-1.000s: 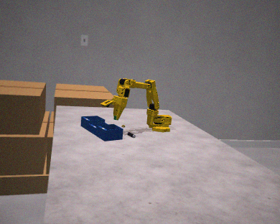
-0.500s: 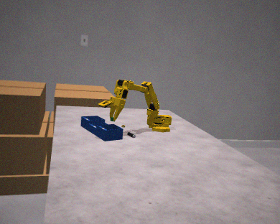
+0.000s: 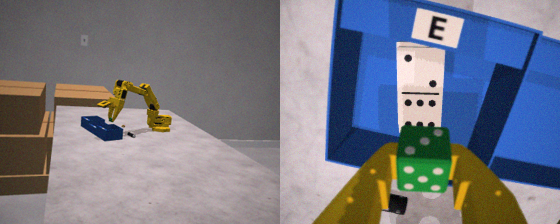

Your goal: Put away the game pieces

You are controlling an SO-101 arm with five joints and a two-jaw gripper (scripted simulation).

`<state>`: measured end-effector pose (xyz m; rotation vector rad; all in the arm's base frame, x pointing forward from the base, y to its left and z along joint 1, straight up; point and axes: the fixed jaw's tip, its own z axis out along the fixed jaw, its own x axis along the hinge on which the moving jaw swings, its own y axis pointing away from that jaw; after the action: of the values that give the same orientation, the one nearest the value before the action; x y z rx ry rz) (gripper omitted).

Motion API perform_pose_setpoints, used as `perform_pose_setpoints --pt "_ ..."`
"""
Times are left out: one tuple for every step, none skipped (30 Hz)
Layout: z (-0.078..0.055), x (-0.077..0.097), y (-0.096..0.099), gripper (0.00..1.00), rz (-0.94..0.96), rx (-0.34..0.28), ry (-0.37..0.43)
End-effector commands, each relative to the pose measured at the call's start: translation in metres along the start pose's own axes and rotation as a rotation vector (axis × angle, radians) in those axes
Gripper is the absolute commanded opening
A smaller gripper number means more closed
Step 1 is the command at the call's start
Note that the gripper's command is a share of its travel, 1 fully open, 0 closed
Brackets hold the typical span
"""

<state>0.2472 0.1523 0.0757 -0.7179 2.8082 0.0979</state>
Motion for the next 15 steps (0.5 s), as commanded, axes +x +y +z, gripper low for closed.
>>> perform_pose_setpoints --pt "-0.0104 -0.0061 0.0021 0.00 -0.018 -0.004 -0.044" --pt "-0.0104 -0.0061 0.0021 0.00 -0.018 -0.004 -0.044" --pt "-0.0104 -0.0061 0.0021 0.00 -0.018 -0.004 -0.044" --pt "-0.0104 -0.0061 0.0021 0.00 -0.018 -0.004 -0.044" --pt "-0.0104 -0.0061 0.0021 0.00 -0.018 -0.004 -0.044" --pt "-0.0104 -0.0061 0.0021 0.00 -0.018 -0.004 -0.044" --pt "-0.0104 -0.0061 0.0021 0.00 -0.018 -0.004 -0.044" --pt "-0.0104 -0.0061 0.0021 0.00 -0.018 -0.004 -0.044" --pt "-0.0104 -0.0061 0.0021 0.00 -0.018 -0.004 -0.044" --pt "-0.0104 -0.0061 0.0021 0.00 -0.018 -0.004 -0.044" --pt "-0.0104 -0.0061 0.0021 0.00 -0.018 -0.004 -0.044" --pt "-0.0104 -0.0061 0.0021 0.00 -0.018 -0.004 -0.044" --pt "-0.0104 -0.0061 0.0021 0.00 -0.018 -0.004 -0.044" --pt "-0.0192 -0.0124 0.0060 0.00 -0.055 -0.007 -0.095" --pt "-0.0192 -0.0124 0.0060 0.00 -0.055 -0.007 -0.095"
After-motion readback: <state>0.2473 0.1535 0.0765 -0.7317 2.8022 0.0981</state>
